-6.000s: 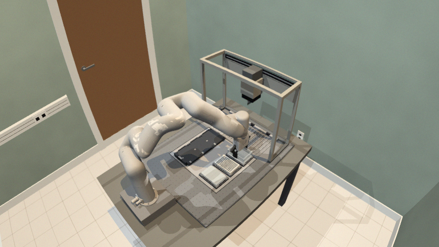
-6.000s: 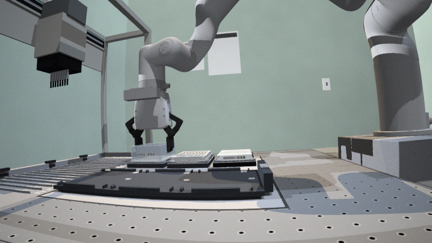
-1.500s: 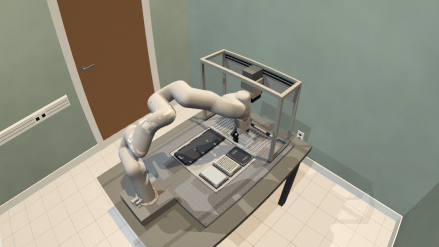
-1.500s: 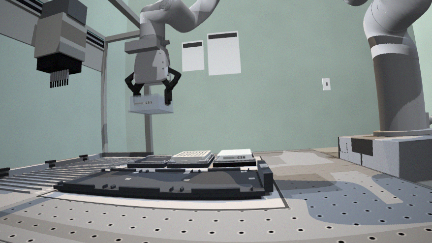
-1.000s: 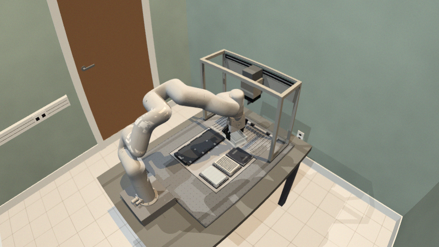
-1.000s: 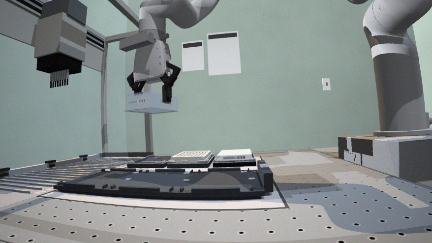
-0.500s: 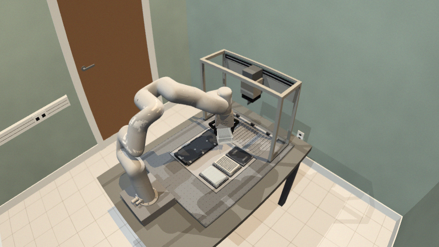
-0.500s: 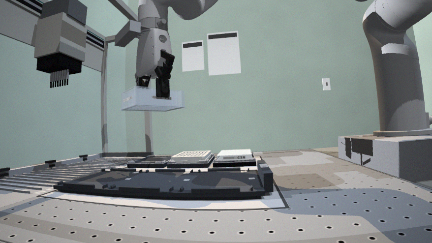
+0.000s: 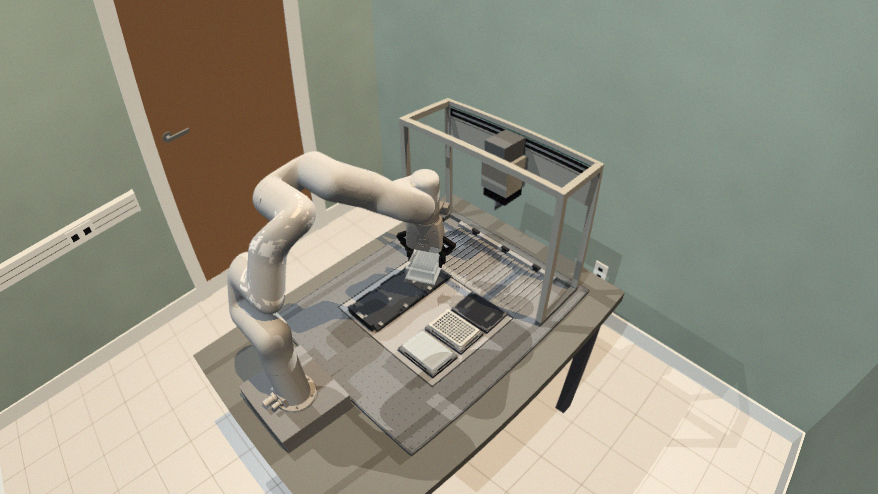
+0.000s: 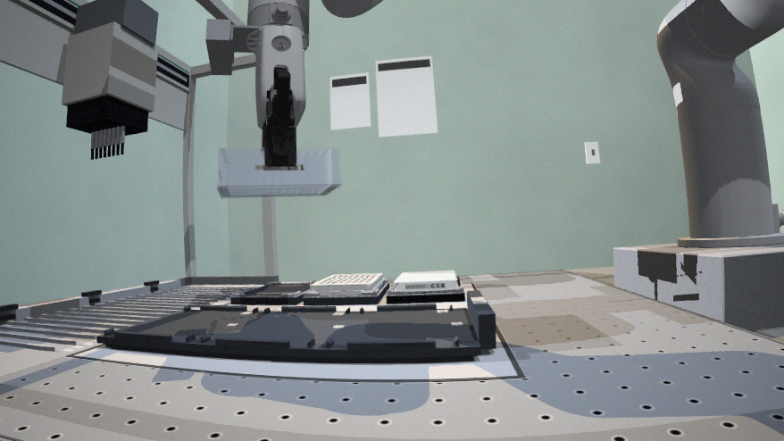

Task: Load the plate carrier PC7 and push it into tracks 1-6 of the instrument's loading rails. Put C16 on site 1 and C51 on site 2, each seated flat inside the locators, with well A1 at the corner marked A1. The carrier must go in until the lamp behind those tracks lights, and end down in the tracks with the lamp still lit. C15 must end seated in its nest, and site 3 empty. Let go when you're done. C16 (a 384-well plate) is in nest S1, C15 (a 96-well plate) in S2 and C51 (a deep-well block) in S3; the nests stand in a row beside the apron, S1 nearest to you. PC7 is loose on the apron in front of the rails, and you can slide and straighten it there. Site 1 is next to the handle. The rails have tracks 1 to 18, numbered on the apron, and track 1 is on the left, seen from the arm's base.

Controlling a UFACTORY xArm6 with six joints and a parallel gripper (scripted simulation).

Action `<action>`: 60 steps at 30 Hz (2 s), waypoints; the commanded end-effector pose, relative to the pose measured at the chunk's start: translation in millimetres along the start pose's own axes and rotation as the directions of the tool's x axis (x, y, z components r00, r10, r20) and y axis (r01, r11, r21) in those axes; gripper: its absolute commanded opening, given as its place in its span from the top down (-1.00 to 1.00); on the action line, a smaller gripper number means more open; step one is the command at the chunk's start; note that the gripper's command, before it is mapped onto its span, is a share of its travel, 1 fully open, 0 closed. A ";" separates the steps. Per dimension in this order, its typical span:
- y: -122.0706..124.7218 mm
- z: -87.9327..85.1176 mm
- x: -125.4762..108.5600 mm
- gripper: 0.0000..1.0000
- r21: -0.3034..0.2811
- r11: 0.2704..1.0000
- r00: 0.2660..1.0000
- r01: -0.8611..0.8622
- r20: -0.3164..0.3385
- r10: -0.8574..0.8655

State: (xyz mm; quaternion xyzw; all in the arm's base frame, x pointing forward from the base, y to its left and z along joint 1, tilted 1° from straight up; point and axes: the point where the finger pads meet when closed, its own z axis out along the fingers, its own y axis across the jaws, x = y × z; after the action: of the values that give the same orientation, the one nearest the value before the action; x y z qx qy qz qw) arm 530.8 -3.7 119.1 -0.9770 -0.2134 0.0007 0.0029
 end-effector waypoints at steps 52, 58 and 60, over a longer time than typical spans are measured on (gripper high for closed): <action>-87.6 -0.2 8.2 1.00 0.000 0.119 0.119 -0.993 -0.018 0.993; -87.6 -0.2 8.2 1.00 0.002 -0.014 -0.014 -1.000 -0.018 1.000; -87.6 -0.2 8.2 1.00 0.003 -0.081 -0.081 -0.997 -0.017 0.997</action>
State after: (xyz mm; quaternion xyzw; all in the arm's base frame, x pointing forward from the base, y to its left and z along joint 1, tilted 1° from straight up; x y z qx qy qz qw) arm 500.4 79.2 118.1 -0.8498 0.5271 -0.0019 -0.0012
